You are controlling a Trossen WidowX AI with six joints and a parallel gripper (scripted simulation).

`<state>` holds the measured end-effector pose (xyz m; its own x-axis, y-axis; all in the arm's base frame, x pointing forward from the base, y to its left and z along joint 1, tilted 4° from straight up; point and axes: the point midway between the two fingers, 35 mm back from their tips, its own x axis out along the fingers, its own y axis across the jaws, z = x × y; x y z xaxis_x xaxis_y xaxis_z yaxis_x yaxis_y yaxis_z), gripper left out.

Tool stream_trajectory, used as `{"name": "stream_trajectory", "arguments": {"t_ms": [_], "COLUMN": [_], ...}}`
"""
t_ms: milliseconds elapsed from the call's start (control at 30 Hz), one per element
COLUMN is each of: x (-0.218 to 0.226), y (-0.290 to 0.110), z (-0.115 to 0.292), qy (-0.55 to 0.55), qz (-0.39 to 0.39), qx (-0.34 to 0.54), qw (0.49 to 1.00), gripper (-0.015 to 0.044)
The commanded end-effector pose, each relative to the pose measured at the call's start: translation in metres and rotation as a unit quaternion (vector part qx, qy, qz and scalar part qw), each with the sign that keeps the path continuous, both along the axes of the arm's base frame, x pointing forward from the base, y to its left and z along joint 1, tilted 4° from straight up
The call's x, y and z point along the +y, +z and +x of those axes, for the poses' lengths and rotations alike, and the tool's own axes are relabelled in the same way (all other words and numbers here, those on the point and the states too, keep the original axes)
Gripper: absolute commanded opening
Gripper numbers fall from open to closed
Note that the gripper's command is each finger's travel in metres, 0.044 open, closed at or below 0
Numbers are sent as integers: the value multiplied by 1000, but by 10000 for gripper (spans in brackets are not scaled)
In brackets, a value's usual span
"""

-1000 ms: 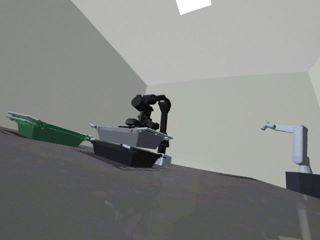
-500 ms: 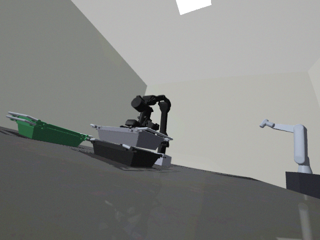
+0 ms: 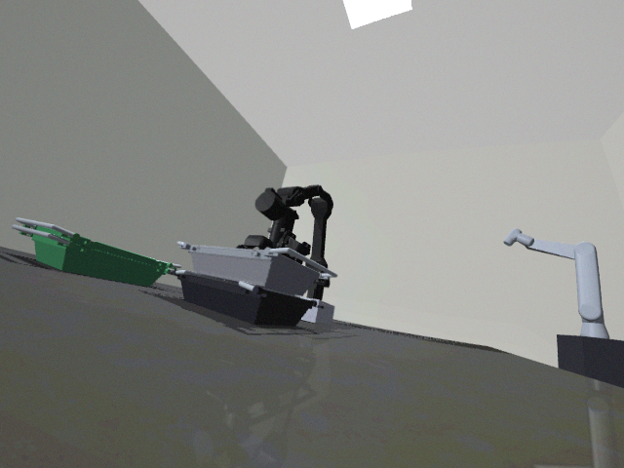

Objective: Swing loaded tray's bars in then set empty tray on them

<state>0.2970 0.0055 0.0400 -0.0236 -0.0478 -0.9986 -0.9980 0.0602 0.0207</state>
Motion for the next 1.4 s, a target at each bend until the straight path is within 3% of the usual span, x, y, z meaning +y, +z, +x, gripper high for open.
{"name": "stream_trajectory", "arguments": {"t_ms": [0,633,933,1367], "x": [0,0,0,4], "y": [-2,-2,3,75], "z": [-1,-1,0,7], "qy": [0,0,0,0], "qz": [0,0,0,0], "qx": [4,4,3,4], "qw": [1000,1000,1000,1000], "gripper": [161,440,440,440]}}
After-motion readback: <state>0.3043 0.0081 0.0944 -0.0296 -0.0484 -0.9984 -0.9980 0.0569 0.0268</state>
